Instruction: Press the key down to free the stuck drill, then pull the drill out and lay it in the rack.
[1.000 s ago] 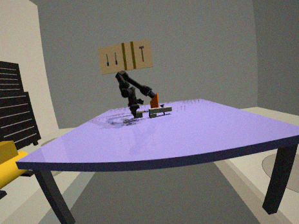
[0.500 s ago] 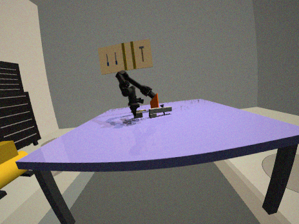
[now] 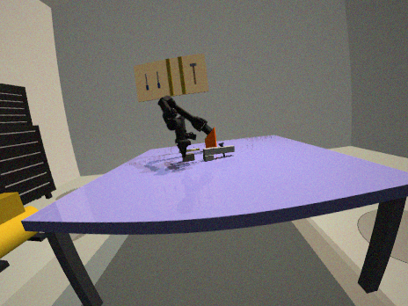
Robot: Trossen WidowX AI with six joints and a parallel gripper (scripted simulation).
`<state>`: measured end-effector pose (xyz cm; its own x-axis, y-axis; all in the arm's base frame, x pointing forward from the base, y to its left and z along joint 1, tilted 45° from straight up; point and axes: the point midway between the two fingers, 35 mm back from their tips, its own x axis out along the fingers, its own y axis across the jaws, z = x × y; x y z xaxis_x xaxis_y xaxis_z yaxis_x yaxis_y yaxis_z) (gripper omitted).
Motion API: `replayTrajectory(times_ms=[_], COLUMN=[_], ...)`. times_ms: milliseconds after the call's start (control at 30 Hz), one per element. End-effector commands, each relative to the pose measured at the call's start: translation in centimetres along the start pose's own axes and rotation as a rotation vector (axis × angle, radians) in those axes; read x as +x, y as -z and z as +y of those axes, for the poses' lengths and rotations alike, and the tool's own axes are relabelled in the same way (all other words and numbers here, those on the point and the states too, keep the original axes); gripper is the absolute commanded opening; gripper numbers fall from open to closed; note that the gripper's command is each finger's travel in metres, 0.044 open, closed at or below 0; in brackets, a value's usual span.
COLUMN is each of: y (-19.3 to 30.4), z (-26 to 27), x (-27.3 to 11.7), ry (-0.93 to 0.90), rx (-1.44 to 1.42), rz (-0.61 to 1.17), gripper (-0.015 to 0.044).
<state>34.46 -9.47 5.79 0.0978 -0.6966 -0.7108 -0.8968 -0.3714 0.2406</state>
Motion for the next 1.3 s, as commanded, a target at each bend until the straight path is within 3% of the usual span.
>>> replayTrajectory(times_ms=[0,1267], y=[0.0,-0.3], z=[0.0,0.0], x=[-0.3,-2.0], ry=[0.003,0.003], rx=[0.005,0.005], rz=[0.001,0.000], gripper=[0.0000,0.0000])
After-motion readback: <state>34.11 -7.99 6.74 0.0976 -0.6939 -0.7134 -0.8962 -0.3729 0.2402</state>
